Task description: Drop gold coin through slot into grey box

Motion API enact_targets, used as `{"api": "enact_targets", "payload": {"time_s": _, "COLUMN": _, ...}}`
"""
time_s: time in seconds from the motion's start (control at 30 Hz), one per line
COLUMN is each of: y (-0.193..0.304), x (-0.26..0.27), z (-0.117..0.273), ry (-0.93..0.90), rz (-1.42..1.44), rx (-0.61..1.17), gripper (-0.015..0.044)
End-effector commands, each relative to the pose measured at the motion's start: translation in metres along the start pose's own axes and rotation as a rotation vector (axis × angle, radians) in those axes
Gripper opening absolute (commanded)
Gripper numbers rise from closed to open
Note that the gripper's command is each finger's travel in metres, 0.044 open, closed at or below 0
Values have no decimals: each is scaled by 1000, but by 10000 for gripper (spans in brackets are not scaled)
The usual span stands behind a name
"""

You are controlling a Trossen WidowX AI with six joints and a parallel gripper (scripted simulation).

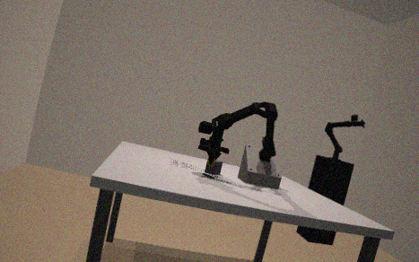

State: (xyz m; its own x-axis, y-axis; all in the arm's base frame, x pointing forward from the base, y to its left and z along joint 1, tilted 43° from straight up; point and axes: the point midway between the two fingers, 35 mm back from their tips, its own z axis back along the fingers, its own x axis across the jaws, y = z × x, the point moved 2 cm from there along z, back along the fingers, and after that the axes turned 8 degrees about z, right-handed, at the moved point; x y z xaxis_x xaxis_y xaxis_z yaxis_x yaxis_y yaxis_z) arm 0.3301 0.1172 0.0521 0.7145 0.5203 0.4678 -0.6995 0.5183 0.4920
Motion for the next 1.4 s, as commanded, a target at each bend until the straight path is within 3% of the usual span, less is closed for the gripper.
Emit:
{"api": "enact_targets", "payload": {"time_s": 0.0, "y": 1, "x": 4, "z": 15, "ry": -15, "rz": 11, "rx": -8, "gripper": 0}}
{"api": "enact_targets", "payload": {"time_s": 0.53, "y": 3, "x": 2, "z": 42, "ry": -17, "rz": -13, "rx": -6, "gripper": 0}}
{"api": "enact_targets", "payload": {"time_s": 1.37, "y": 3, "x": -6, "z": 43, "ry": -18, "rz": -879, "rx": 1, "gripper": 0}}
